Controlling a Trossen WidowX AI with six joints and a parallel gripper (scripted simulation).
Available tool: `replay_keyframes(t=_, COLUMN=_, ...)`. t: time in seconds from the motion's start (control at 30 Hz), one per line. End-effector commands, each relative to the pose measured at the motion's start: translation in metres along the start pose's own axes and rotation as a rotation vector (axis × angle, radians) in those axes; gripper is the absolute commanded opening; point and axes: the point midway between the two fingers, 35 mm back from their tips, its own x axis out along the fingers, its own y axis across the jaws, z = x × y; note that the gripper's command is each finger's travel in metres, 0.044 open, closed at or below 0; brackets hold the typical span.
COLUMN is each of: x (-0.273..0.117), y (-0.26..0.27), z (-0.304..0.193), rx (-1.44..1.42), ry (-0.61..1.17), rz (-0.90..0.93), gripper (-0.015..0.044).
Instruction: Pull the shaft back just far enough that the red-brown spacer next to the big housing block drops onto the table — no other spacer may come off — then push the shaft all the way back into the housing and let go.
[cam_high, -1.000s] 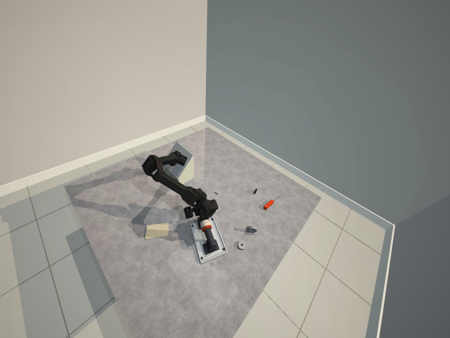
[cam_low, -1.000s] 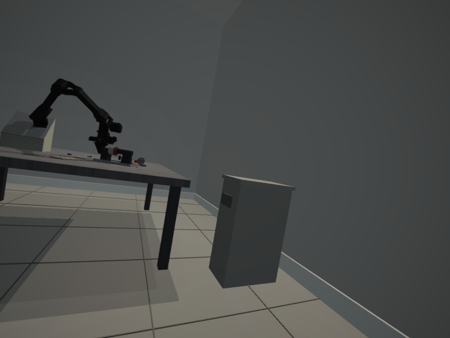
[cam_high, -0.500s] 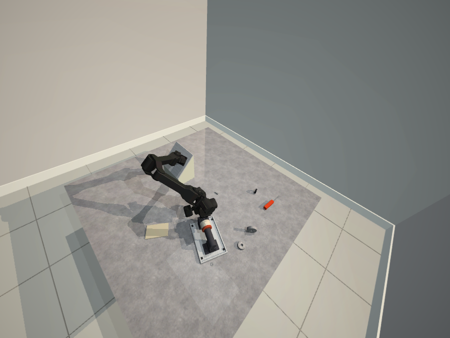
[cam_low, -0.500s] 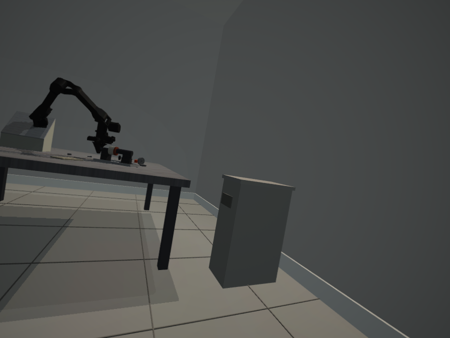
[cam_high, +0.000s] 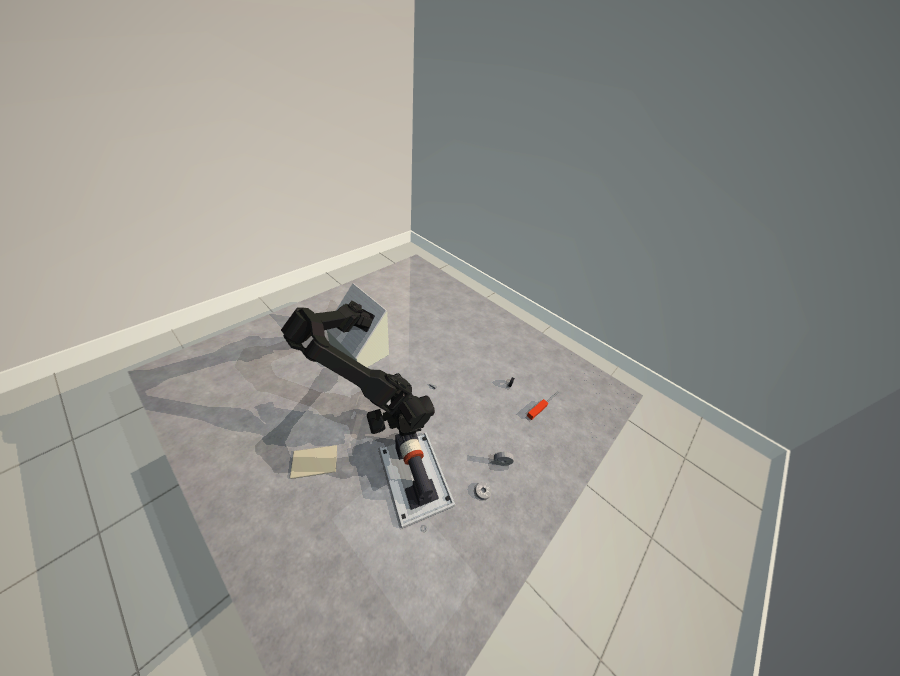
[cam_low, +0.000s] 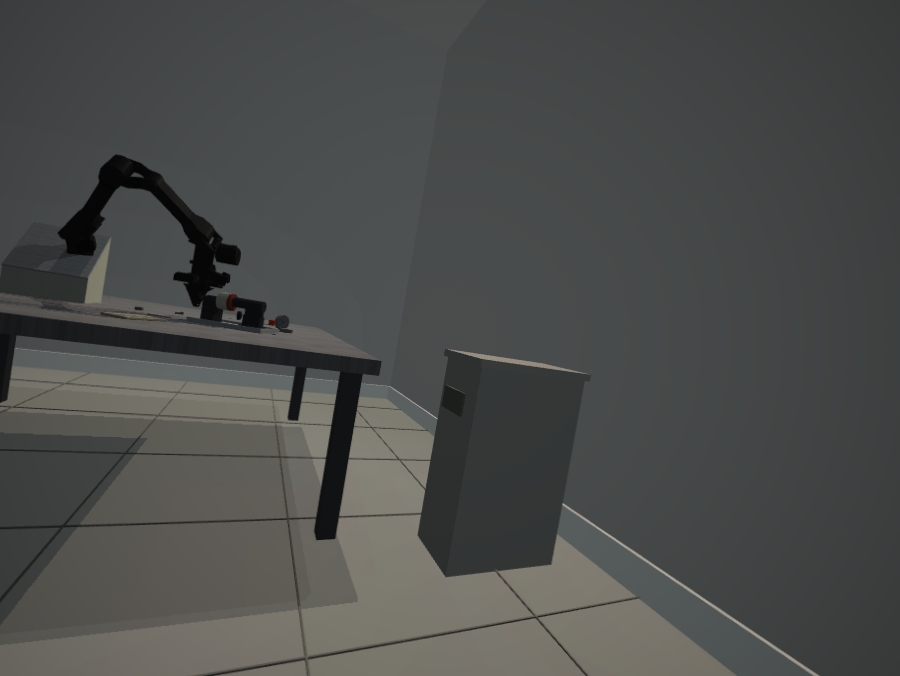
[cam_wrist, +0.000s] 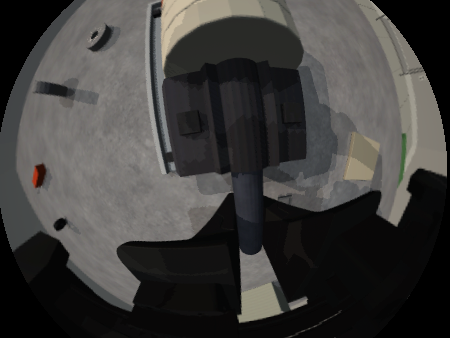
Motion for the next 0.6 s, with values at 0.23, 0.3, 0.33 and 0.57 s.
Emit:
replay_keyframes(t=0.23, x=0.0, y=-0.0004, z=-0.0019, rx=0.003, ry=0.001, rz=-0.002, gripper=0.0)
replay_keyframes(t=0.3, x=0.0, y=-0.0004, z=-0.0021, rx=0.003, ry=0.001, rz=-0.002, gripper=0.0)
replay_keyframes(t=0.33, x=0.0, y=-0.0004, z=-0.0022, rx=0.003, ry=0.001, rz=-0.002, gripper=0.0)
replay_keyframes(t=0.57, x=0.0, y=-0.0004, z=-0.003, rx=0.003, ry=0.001, rz=-0.002, gripper=0.0)
